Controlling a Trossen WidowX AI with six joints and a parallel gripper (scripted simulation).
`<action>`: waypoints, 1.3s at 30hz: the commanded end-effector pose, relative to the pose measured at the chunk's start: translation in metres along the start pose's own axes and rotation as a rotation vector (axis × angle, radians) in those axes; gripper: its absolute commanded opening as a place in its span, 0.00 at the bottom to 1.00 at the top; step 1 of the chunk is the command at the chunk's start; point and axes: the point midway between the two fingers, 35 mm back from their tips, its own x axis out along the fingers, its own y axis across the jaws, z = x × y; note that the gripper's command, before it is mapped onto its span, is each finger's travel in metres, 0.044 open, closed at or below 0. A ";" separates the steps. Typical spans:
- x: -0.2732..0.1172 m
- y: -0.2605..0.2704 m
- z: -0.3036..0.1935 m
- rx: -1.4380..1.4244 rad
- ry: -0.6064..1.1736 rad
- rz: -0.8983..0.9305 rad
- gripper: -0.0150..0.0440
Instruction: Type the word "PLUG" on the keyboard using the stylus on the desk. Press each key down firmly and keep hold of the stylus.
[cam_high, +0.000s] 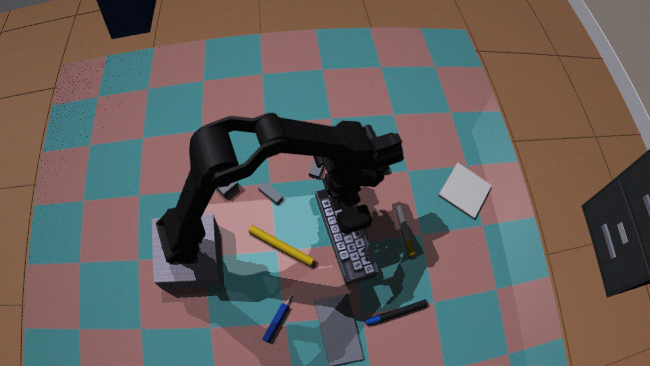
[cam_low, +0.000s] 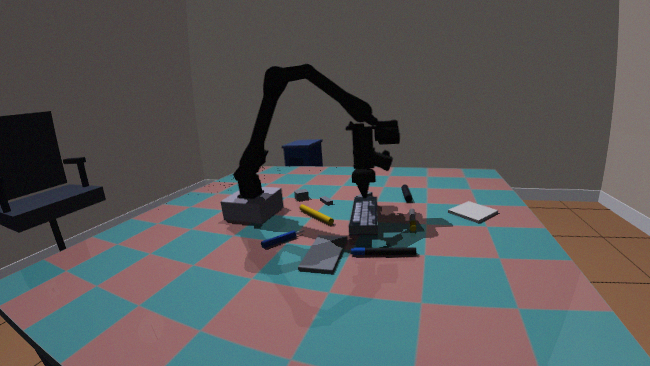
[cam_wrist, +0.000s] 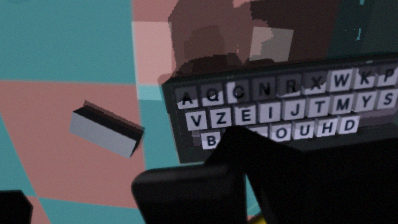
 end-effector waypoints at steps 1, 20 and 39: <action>-0.001 -0.050 0.000 0.022 -0.002 -0.009 0.25; -0.002 -0.133 -0.002 0.022 -0.001 -0.017 0.25; -0.001 -0.103 -0.035 0.022 0.002 -0.014 0.25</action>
